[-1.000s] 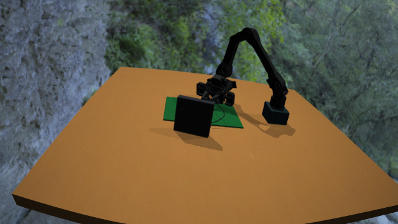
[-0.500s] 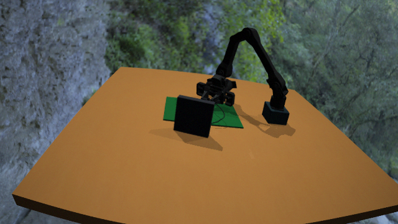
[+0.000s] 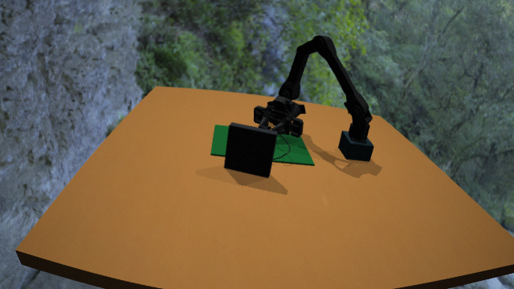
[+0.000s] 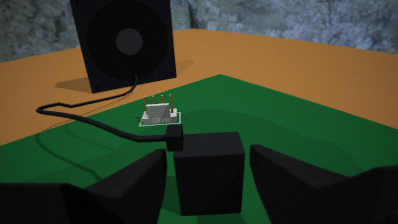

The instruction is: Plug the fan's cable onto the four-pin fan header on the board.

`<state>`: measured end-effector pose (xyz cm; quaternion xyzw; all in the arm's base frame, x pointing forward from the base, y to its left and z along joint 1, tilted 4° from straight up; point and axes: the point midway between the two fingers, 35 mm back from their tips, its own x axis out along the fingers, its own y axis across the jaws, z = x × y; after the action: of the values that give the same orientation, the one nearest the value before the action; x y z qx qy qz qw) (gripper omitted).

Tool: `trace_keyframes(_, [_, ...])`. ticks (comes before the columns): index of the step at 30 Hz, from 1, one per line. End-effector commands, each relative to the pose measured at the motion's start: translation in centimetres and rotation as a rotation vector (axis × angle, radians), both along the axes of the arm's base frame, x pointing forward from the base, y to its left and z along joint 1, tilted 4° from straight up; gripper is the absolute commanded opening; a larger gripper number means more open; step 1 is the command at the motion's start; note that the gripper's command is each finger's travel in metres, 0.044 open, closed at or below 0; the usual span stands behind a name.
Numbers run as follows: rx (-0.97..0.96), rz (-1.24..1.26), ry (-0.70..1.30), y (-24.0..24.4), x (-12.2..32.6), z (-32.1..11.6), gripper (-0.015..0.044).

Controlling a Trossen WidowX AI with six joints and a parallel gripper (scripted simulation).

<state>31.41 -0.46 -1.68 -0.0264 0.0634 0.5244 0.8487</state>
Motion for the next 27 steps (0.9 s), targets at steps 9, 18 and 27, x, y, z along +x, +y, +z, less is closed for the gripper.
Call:
trace_keyframes(9, [-0.011,-0.01,0.009,-0.7,-0.2,0.1,0.0205])
trace_keyframes(18, [-0.031,-0.025,0.031,-2.6,-0.9,0.5,0.0205])
trace_keyframes(27, [-0.037,-0.03,0.048,-4.3,-1.8,1.4,0.0205])
